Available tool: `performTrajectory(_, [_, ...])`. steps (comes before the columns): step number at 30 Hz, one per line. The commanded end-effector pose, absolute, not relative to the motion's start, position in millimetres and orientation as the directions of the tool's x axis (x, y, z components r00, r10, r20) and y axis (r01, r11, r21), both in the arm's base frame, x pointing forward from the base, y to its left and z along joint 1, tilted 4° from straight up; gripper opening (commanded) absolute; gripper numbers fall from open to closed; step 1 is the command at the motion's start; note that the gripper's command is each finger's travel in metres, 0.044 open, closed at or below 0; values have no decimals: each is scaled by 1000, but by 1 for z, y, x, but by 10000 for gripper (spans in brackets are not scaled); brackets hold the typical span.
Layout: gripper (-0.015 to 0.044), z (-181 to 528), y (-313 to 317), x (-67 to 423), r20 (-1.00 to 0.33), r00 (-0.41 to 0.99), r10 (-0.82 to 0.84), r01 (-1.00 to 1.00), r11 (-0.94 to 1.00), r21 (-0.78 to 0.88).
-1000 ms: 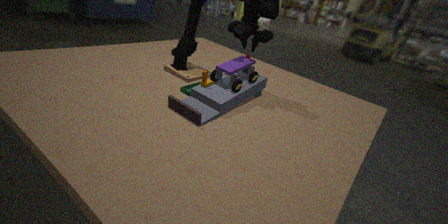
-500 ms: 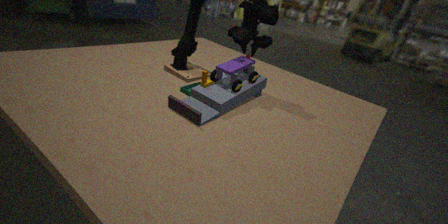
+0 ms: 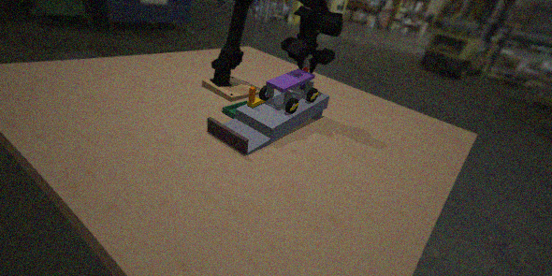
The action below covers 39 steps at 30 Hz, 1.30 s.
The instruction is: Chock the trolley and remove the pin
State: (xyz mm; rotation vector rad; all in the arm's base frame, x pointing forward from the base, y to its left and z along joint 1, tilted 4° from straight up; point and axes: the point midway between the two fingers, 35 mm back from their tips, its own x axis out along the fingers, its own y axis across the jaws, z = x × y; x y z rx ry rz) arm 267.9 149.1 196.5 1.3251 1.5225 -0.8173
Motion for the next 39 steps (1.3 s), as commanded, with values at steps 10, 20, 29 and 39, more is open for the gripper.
performTrajectory(10, [190,177,156,267,-934,10,358,977,194,85])
performTrajectory(20, [59,175,157,267,-932,10,361,976,198,87])
performTrajectory(29, [0,176,157,267,-933,10,361,976,198,87])
performTrajectory(39, [0,183,156,266,-934,10,358,977,194,85])
